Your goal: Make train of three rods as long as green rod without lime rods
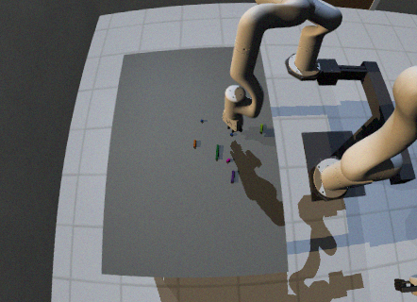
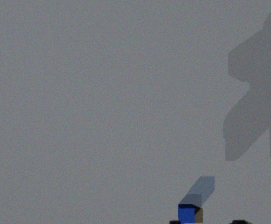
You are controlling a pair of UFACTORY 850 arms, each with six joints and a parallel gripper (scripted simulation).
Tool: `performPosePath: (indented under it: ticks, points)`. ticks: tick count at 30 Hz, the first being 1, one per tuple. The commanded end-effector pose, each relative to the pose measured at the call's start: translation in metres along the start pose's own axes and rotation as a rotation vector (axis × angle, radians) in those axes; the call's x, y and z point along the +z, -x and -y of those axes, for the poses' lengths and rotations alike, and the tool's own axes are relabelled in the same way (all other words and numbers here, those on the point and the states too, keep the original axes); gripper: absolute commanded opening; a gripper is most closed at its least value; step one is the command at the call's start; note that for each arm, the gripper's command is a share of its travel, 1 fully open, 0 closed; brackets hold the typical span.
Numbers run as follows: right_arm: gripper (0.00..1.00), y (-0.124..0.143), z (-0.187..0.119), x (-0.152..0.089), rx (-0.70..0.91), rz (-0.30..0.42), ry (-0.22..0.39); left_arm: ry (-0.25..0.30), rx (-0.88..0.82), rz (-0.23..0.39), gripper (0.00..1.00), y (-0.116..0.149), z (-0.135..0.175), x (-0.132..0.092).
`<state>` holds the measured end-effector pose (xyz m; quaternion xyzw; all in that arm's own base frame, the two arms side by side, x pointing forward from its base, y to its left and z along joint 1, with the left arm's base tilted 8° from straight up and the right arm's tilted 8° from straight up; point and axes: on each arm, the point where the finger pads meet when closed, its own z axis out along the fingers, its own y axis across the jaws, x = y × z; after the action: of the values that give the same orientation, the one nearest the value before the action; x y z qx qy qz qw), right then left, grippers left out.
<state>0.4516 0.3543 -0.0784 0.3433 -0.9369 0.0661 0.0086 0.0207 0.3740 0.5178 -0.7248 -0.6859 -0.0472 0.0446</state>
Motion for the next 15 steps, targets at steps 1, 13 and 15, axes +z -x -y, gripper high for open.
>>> performPosePath:
  ticks: [1,13,15]
  points:
    - [0.26,0.0012,0.0000,-0.0002,0.000,0.002,0.000,0.000,0.000,-0.002,1.00,-0.0003,0.0000,-0.0007]
    - [0.26,0.0015,0.0001,0.0072,0.000,0.001,0.001,0.000,0.000,-0.002,1.00,-0.0003,0.0000,-0.0007]
    - [0.26,0.0016,0.0001,0.0096,0.000,0.001,0.001,0.000,0.000,-0.002,1.00,-0.0003,0.0000,-0.0007]
